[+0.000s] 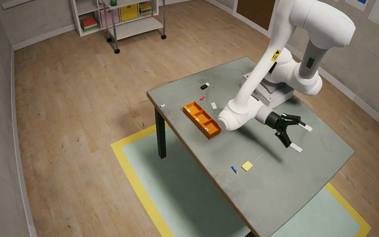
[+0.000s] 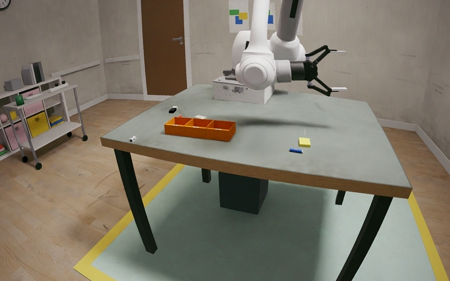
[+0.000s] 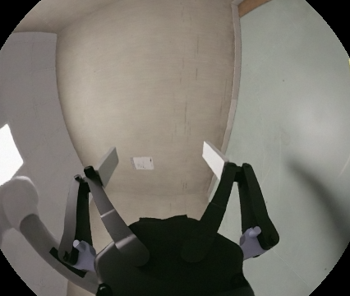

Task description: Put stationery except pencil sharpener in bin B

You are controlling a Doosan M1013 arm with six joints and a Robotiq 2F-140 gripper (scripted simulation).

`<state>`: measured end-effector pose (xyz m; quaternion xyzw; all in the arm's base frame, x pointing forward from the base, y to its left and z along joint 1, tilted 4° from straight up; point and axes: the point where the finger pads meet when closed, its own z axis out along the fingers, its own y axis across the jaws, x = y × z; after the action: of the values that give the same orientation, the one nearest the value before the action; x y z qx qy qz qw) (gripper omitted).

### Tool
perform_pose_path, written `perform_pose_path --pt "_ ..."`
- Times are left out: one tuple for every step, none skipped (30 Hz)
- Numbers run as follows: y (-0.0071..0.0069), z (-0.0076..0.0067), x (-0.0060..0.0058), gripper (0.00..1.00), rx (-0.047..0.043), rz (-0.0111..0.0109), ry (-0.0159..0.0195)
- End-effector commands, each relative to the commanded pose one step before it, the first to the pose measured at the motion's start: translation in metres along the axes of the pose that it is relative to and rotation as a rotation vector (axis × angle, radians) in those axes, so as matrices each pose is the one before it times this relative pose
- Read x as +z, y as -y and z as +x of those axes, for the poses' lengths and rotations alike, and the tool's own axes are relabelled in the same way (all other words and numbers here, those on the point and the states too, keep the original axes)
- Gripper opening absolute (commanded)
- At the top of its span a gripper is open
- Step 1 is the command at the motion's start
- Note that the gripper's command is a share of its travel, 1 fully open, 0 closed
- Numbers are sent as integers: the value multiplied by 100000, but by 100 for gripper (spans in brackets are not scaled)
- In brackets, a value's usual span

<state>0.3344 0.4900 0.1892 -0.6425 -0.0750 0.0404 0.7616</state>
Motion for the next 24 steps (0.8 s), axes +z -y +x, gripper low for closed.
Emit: perform_pose_path --pt "15 0 2 100 -20 21 1" --pt "0 0 0 100 0 0 0" --pt "0 0 0 100 0 0 0" --pt "0 0 0 100 0 0 0" --pt "0 0 0 100 0 0 0" --pt "0 0 0 100 0 0 0" --pt "0 0 0 100 0 0 0" --pt "0 0 0 100 0 0 0" --pt "0 0 0 100 0 0 0" --pt "0 0 0 100 0 0 0" --pt "0 0 0 100 0 0 0" --pt "0 0 0 100 0 0 0" --pt "0 0 0 100 0 0 0" --pt "0 0 0 100 0 0 0" --pt "0 0 0 100 0 0 0" --pt "0 0 0 100 0 0 0" --pt "0 0 0 100 0 0 0" --pt "-829 -16 -86 15 0 0 0" --pt "-829 -16 -86 15 0 0 0" --pt "-589 -11 -61 15 0 0 0" --pt "0 0 0 15 0 0 0" --pt "0 0 0 15 0 0 0" --pt "85 59 -827 15 430 -4967 -384" --pt "181 -709 -398 15 1883 -2020 4168"
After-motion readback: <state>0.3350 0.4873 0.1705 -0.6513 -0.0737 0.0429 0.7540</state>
